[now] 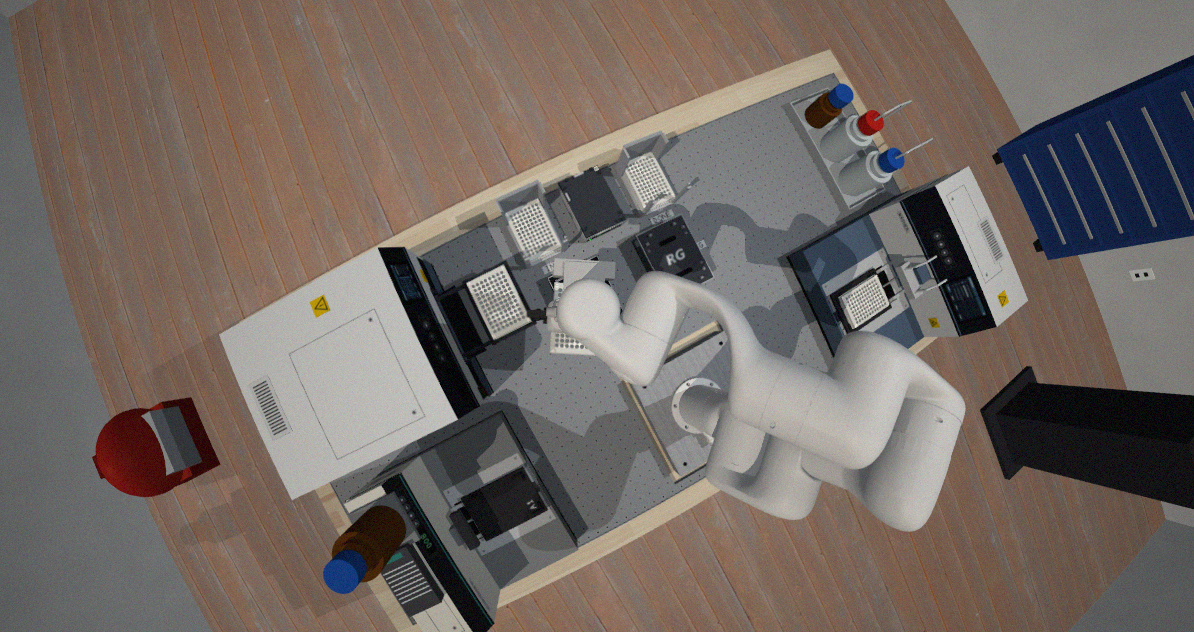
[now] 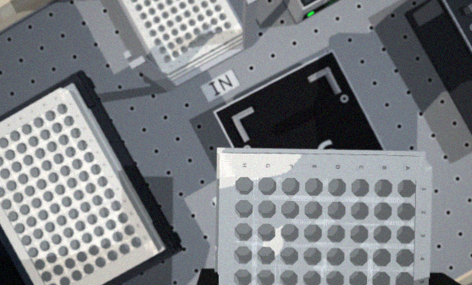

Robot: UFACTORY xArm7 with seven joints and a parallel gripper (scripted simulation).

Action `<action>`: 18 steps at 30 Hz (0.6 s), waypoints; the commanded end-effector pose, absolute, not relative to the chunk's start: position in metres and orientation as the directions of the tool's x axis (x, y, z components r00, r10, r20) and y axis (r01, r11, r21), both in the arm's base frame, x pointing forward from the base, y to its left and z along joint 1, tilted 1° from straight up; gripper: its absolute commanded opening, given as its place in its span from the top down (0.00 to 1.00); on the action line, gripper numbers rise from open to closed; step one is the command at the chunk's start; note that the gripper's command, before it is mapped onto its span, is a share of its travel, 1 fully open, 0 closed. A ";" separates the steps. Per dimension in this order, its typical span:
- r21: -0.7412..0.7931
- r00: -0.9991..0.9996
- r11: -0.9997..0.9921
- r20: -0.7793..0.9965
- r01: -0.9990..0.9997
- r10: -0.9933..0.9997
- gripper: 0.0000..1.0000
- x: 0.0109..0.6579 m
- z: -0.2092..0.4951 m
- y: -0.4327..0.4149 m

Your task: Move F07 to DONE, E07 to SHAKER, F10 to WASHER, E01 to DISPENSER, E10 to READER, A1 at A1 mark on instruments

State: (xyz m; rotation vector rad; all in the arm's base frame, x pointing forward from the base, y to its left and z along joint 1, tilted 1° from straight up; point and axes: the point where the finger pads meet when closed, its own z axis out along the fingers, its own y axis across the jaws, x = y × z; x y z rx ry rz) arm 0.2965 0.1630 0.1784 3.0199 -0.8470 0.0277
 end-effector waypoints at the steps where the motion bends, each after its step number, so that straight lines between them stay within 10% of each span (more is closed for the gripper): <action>1: -0.005 0.862 -0.862 0.019 -0.507 -0.507 1.00 0.301 0.180 0.161; 18: -0.003 0.906 -0.907 0.020 -0.422 -0.422 1.00 0.339 0.181 0.129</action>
